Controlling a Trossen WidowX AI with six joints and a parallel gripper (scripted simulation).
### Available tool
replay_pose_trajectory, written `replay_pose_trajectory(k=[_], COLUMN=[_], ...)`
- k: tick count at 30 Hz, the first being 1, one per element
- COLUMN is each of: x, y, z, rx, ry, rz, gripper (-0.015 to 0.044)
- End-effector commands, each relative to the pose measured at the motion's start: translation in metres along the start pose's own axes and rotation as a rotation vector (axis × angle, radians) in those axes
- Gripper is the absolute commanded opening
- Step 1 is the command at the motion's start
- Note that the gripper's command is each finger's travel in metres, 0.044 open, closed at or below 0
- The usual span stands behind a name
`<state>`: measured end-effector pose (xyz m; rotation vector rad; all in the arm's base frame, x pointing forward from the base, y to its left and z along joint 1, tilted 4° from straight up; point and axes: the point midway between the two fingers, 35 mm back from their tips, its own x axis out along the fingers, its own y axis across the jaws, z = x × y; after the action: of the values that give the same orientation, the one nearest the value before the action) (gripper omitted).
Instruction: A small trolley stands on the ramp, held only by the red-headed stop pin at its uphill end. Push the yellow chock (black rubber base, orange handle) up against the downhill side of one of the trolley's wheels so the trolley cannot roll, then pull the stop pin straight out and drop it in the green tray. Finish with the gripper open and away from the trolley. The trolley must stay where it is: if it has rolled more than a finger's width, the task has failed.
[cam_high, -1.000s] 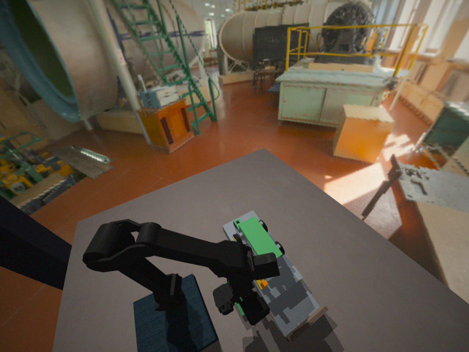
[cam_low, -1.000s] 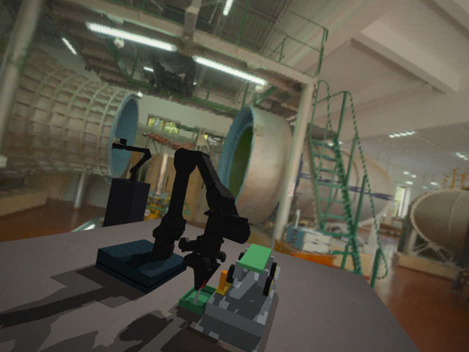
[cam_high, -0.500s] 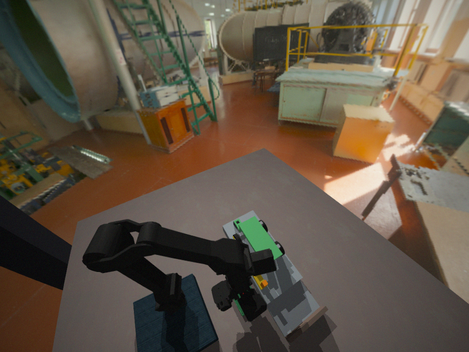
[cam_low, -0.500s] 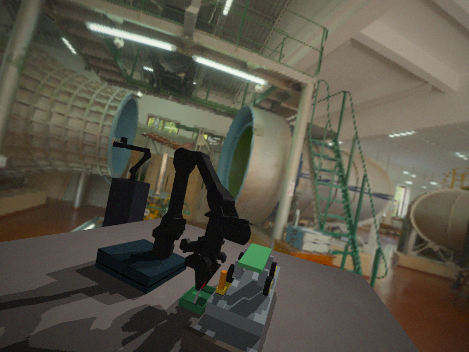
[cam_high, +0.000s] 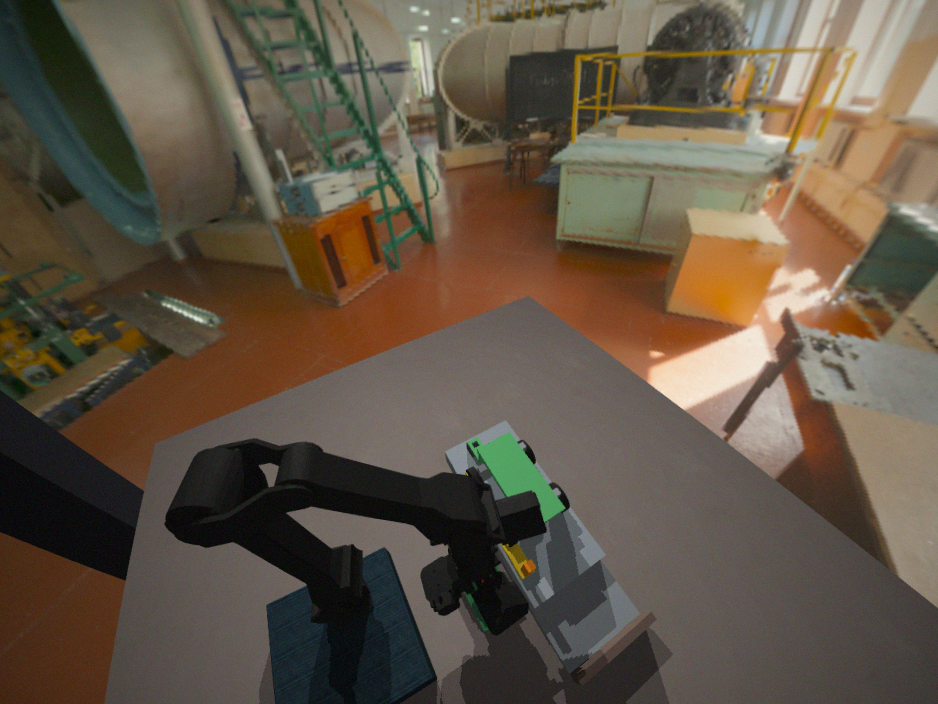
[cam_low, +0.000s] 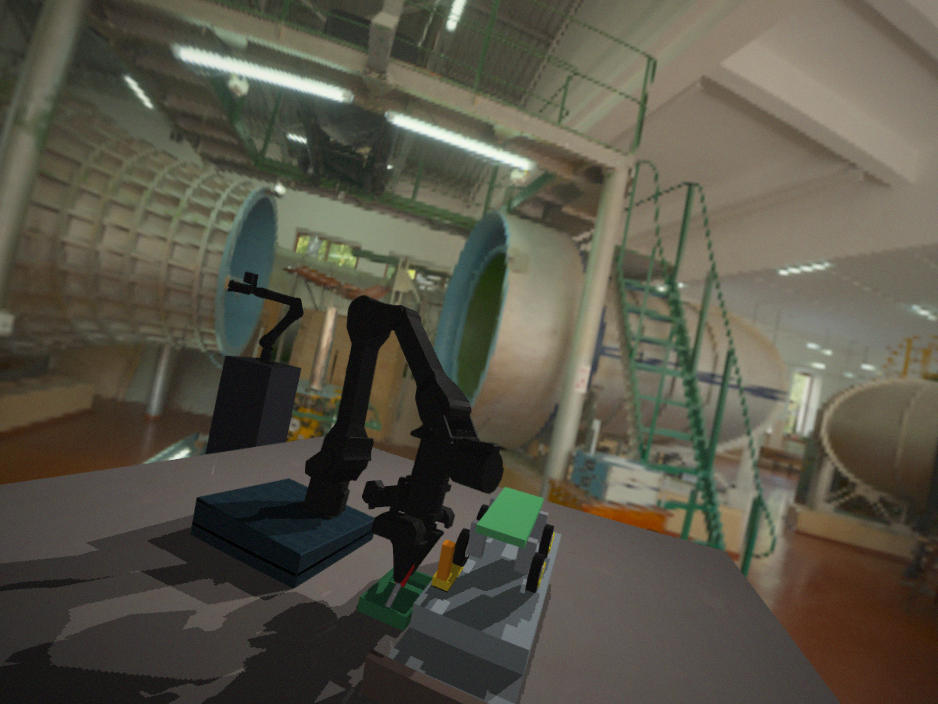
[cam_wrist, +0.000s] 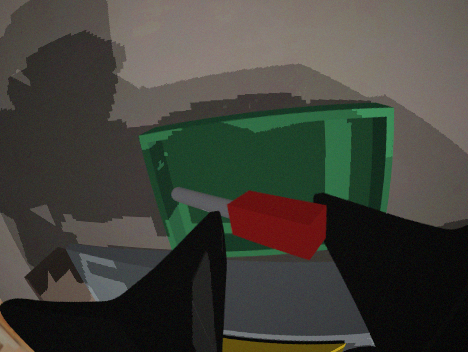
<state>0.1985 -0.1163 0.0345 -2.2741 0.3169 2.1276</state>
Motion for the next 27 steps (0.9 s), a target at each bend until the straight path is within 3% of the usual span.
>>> replay_pose_trajectory(k=[1, 24, 27], x=[0.001, 0.008, 0.007], y=[-0.002, -0.015, -0.015], z=[0.0, 0.0, -0.001], rx=[0.005, 0.005, 0.001], ry=[0.002, 0.002, 0.007], rz=[0.006, 0.005, 0.001], gripper=[0.019, 0.019, 0.0269])
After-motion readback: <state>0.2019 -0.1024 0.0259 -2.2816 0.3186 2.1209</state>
